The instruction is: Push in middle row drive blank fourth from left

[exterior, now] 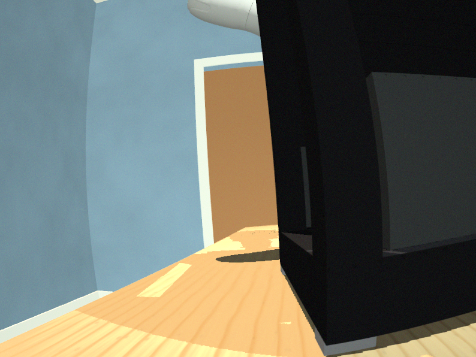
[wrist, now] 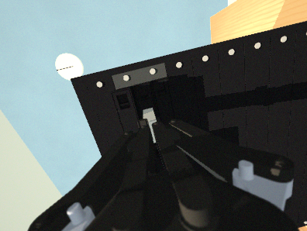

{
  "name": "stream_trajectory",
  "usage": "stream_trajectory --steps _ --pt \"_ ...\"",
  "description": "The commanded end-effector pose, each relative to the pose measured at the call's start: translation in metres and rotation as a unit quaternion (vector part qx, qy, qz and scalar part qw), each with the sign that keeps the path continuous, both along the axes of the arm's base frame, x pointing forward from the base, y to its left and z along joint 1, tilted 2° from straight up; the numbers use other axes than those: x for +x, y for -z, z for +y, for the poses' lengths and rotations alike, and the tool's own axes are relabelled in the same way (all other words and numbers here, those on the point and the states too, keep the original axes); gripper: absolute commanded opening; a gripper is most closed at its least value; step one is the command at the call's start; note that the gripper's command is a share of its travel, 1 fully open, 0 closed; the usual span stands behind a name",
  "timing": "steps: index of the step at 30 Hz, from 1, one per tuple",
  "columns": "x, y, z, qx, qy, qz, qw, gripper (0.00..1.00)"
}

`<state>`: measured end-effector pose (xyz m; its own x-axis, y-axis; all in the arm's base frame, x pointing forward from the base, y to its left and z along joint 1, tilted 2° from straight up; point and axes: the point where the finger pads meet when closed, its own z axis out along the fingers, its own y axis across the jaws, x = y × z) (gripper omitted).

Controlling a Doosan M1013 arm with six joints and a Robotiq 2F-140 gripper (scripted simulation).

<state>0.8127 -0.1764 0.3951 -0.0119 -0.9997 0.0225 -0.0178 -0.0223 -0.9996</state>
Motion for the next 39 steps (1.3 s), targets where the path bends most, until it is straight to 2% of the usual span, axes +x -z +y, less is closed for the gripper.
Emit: stream_trajectory --steps 1,39 --pt "0.0009 0.0 0.0 0.0 0.0 0.0 1.0 0.0" --pt "0.0052 0.0001 0.0 0.0 0.0 0.0 1.0 0.0"
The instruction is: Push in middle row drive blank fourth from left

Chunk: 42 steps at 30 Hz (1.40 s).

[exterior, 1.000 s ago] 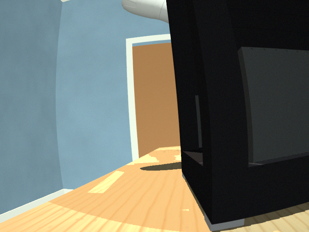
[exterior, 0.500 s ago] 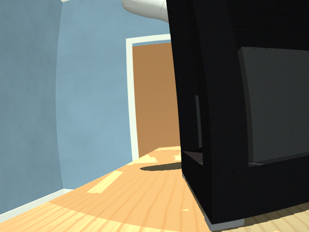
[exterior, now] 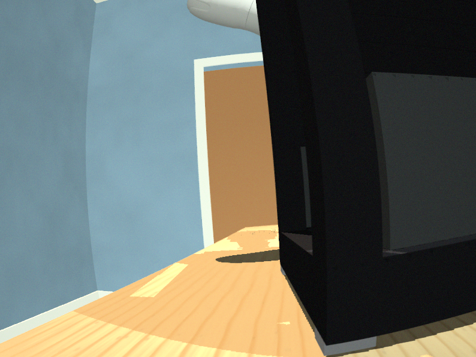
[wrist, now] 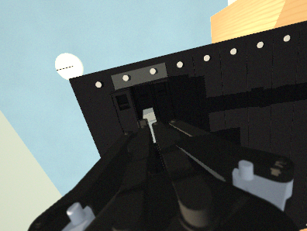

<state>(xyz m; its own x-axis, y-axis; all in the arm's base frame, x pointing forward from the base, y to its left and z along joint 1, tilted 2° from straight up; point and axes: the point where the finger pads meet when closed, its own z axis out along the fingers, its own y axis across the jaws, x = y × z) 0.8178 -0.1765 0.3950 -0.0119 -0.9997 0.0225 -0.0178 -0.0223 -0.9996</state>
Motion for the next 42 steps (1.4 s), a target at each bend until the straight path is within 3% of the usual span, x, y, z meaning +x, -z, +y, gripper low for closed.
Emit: stream_trajectory --steps 1,34,42 --pt "0.0 0.0 0.0 0.0 0.0 0.0 1.0 0.0" --pt "0.0 0.0 0.0 0.0 0.0 0.0 1.0 0.0" --pt "-0.027 0.0 0.0 0.0 0.0 0.0 1.0 0.0"
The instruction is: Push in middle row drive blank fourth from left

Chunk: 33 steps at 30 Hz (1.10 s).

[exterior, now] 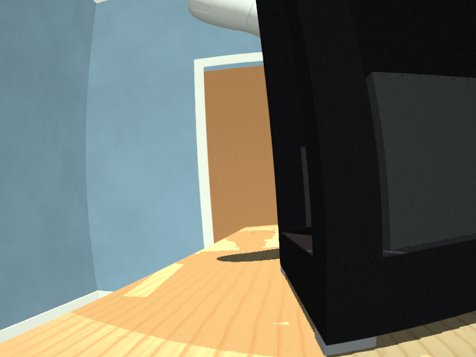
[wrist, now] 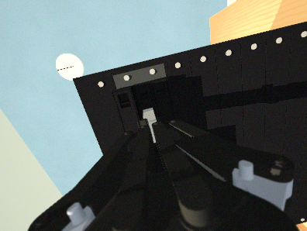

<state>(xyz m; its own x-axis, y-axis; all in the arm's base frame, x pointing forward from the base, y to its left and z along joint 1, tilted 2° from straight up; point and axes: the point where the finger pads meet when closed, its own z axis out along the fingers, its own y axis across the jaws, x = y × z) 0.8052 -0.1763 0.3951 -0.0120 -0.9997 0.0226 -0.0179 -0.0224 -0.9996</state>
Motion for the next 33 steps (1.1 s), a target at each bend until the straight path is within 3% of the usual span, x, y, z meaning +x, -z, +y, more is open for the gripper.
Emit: stream_trajectory --steps 1,13,33 --pt "-0.02 0.0 0.0 0.0 0.0 0.0 1.0 0.0" --pt "-0.067 -0.001 0.001 0.0 0.0 0.0 1.0 0.0" --pt "-0.07 -0.001 0.001 0.0 0.0 0.0 1.0 0.0"
